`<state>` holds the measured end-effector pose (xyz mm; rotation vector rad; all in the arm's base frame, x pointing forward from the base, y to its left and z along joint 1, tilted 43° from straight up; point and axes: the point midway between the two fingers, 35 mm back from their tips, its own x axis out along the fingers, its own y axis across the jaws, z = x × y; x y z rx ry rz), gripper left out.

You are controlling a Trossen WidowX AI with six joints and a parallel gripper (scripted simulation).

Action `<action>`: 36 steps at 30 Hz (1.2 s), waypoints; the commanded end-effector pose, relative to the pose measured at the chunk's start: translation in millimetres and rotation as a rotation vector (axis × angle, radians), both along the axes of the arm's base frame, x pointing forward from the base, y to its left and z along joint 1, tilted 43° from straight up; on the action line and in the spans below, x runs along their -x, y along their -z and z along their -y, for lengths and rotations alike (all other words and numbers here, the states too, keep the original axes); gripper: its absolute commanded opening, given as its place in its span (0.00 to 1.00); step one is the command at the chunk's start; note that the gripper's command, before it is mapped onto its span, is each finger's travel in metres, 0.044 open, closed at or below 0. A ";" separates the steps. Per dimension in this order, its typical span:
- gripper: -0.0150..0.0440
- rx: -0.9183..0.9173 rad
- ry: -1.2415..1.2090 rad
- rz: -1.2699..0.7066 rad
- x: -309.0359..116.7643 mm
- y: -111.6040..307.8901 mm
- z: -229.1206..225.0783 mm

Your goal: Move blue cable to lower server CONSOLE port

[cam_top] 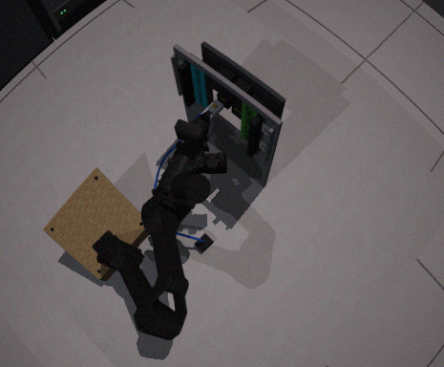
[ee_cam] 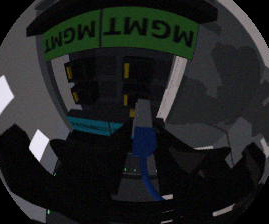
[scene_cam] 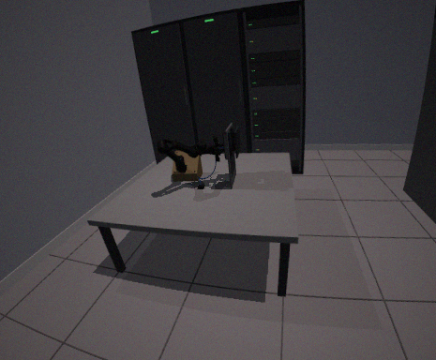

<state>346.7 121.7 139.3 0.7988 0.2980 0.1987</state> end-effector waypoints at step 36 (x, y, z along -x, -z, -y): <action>0.25 -0.004 -0.006 0.005 0.9 -5.2 -0.3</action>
